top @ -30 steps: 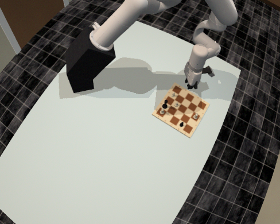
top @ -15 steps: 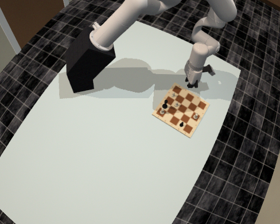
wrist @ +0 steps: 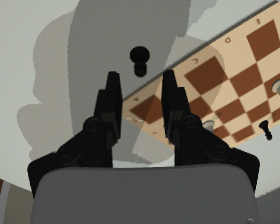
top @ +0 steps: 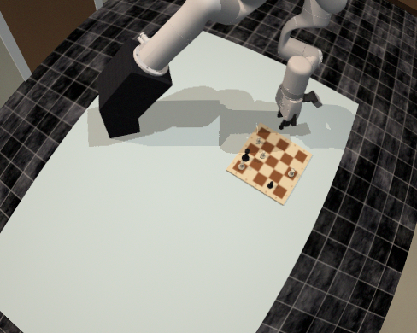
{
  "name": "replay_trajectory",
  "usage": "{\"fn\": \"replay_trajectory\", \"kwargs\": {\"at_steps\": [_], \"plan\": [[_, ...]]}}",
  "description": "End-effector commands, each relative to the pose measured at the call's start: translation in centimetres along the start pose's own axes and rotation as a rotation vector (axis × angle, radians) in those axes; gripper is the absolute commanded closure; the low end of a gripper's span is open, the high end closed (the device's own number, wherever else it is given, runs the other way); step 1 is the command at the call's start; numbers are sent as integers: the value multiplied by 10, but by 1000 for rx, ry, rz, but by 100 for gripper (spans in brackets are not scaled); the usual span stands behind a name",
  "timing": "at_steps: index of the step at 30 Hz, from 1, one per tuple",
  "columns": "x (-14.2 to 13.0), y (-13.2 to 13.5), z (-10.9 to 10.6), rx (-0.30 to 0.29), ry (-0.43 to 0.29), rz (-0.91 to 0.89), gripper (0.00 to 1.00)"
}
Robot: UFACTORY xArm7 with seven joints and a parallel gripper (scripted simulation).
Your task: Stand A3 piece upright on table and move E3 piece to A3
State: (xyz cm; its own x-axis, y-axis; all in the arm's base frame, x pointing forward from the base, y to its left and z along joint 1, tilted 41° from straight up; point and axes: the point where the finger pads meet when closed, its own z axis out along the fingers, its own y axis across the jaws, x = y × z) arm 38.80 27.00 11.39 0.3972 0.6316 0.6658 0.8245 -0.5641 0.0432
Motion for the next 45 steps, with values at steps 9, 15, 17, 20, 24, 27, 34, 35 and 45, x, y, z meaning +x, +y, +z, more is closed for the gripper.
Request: {"fn": "replay_trajectory", "kwargs": {"at_steps": [9,15,17,20,24,27,34,35,45], "plan": [[1,1,-28,16,-8,1,66],[1,2,-39,16,-8,1,66],[1,2,-44,16,-8,1,66],[1,2,-48,16,-8,1,66],[1,2,-52,16,-8,1,66],[1,2,-52,16,-8,1,66],[1,2,-52,16,-8,1,0],[1,2,-52,16,-8,1,0],[1,2,-52,16,-8,1,0]]}}
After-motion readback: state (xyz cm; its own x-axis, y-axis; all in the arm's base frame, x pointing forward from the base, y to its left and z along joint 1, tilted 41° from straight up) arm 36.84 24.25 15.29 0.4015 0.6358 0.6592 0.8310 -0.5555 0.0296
